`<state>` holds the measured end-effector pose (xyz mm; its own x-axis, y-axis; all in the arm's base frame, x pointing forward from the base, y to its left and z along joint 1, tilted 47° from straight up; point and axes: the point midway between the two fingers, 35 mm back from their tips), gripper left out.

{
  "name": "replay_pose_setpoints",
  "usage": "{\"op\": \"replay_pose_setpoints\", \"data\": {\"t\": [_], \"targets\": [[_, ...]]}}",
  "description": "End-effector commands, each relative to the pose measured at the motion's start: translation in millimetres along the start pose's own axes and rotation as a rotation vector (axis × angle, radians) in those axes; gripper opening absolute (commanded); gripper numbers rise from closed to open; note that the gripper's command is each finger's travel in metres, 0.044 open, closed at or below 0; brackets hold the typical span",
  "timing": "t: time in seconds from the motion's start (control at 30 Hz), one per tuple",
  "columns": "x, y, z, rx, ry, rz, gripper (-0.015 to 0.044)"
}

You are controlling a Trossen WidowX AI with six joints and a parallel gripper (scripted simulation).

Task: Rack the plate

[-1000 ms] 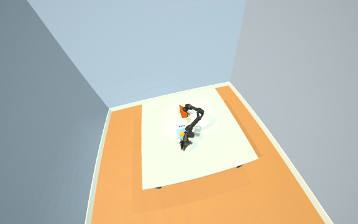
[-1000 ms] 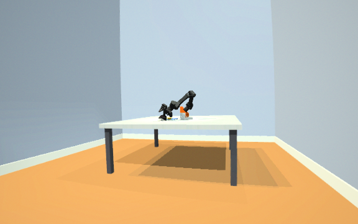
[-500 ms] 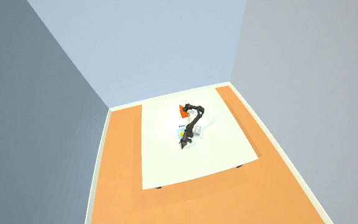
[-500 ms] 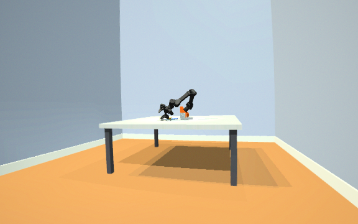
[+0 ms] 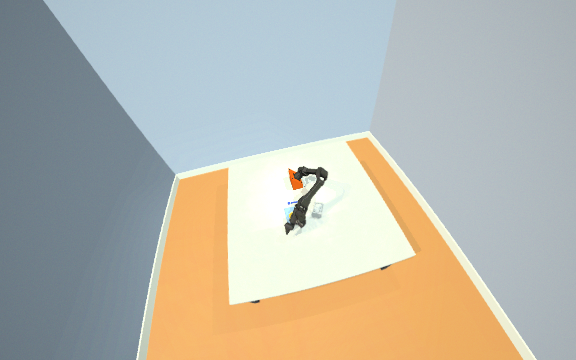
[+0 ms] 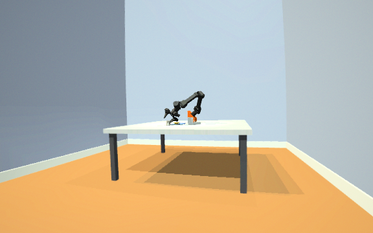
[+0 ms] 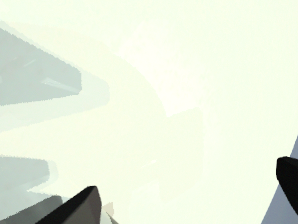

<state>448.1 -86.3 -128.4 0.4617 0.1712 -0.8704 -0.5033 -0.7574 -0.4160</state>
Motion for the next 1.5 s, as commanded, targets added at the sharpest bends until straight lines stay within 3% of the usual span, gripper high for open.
{"op": "replay_pose_setpoints", "data": {"t": [0.0, 1.1, 1.47], "targets": [[-7, 6, 6, 0.078, -0.074, 0.001, 0.04], [-101, 38, 85, 0.882, -0.781, 0.069, 0.04], [-98, 36, 90, 0.901, -0.794, 0.07, 0.04]]}}
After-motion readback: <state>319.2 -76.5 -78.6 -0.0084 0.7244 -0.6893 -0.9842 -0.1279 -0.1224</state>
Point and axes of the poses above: the point midway between the two fingers, 35 mm back from their tips, its own x axis out along the fingers, its own z axis across the jaws, y = z × x, and after that the axes turned 11 degrees about -x, right-handed
